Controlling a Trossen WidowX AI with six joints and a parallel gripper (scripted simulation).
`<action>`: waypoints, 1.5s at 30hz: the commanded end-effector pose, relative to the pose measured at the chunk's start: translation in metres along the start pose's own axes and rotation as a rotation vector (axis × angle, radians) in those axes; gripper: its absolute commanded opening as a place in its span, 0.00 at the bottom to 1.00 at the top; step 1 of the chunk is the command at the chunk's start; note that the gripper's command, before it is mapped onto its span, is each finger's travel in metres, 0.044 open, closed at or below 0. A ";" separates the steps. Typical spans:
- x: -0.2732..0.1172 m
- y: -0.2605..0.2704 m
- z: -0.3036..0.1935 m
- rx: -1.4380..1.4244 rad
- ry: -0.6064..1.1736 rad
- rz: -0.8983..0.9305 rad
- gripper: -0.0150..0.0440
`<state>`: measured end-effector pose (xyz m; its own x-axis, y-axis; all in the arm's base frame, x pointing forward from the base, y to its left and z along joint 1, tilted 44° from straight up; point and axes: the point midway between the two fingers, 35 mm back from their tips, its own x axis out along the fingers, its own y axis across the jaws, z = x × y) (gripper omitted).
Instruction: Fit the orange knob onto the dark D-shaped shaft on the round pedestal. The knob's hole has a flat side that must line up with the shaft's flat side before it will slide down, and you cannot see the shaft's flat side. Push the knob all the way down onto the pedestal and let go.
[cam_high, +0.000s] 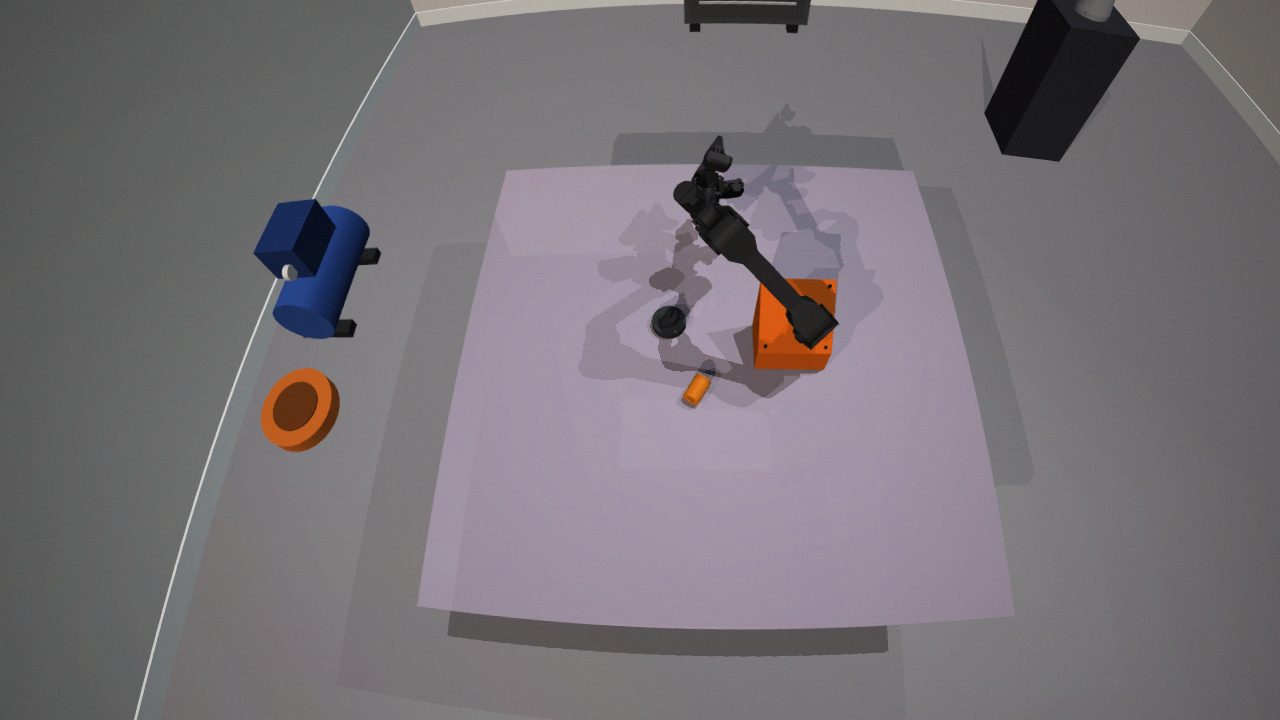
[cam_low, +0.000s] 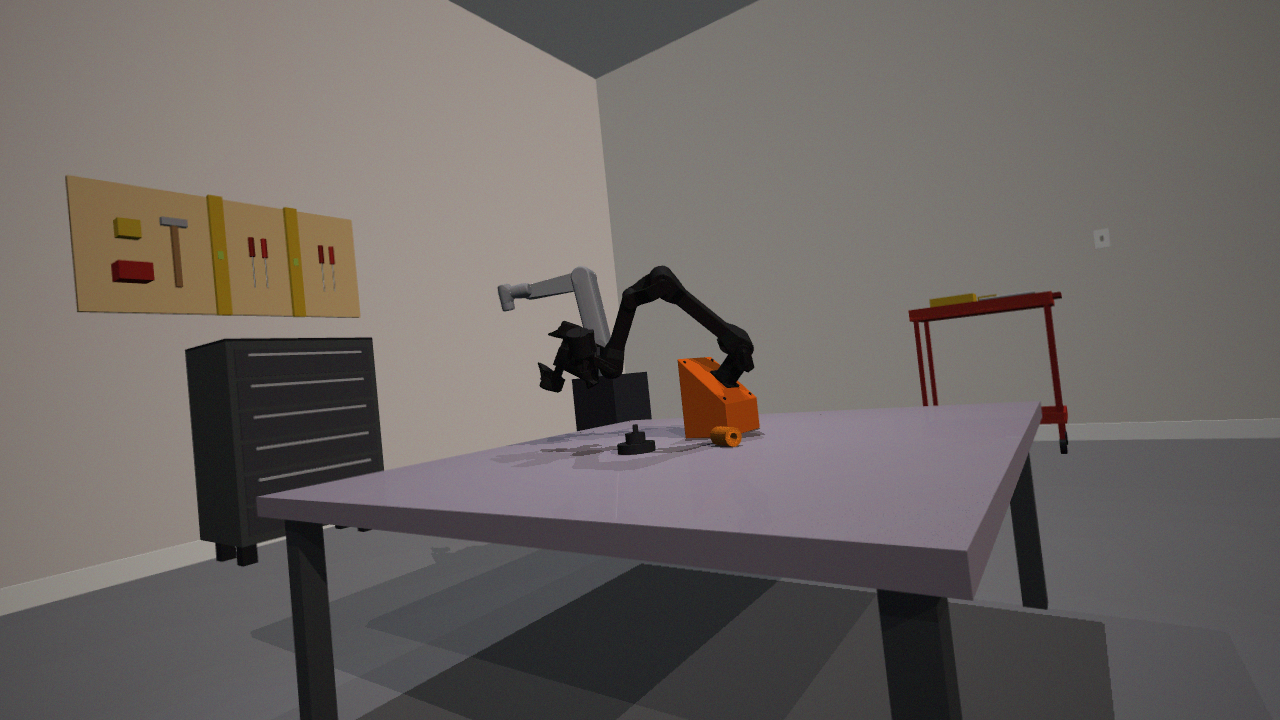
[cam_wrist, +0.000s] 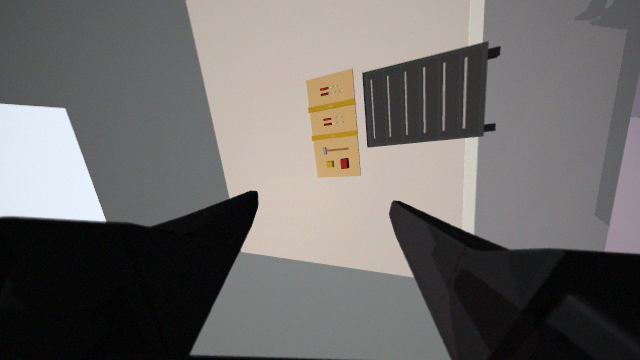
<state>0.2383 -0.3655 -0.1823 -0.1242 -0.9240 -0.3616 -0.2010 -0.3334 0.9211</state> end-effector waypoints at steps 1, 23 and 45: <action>-0.001 0.000 -0.001 -0.013 0.005 -0.005 0.98; -0.233 -0.029 -0.108 -1.882 1.341 -0.149 1.00; -0.484 0.039 0.013 -1.866 2.915 1.239 1.00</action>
<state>0.3125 0.0298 -0.0083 0.2440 0.5274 -0.8138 -0.4671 0.7994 0.3780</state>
